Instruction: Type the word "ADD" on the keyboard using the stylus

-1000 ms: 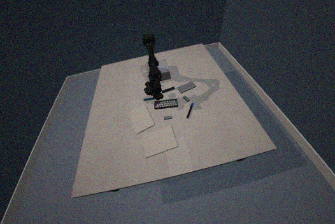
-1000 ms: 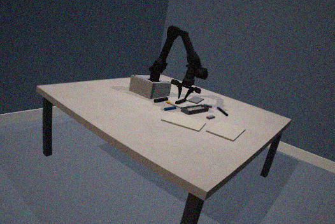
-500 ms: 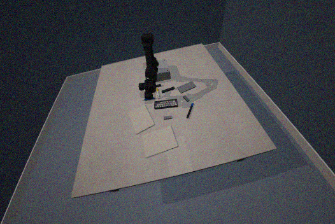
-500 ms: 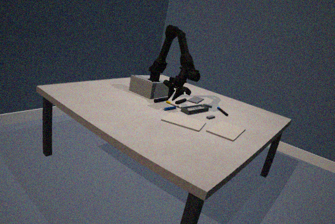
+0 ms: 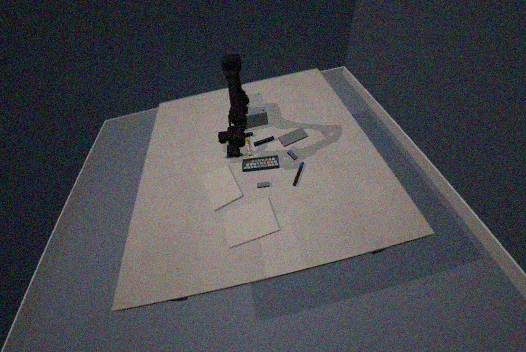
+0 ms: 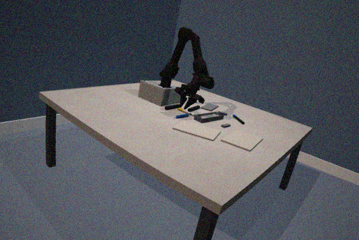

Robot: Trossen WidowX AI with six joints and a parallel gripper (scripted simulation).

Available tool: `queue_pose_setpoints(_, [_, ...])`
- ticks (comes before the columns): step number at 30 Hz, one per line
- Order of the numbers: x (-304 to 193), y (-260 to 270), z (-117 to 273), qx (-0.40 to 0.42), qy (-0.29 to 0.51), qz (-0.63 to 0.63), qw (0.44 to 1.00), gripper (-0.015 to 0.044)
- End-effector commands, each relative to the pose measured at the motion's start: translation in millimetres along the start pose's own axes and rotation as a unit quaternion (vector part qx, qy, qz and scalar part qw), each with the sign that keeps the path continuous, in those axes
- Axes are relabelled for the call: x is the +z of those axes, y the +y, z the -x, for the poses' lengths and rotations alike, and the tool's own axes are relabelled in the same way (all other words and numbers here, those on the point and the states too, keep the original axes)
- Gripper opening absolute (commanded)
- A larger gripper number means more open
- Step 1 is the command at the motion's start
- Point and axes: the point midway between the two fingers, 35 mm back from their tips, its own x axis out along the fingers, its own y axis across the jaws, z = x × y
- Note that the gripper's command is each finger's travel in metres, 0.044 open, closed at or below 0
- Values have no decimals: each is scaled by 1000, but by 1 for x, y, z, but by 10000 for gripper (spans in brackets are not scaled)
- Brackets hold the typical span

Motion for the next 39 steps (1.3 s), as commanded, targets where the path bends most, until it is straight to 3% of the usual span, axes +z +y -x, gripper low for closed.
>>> queue_pose_setpoints(1, [-2,-2,-4,-3,-3,-2,1000,150])
queue_pose_setpoints(39, [-15,-2,-29,-3,-3,-2,1000,150])
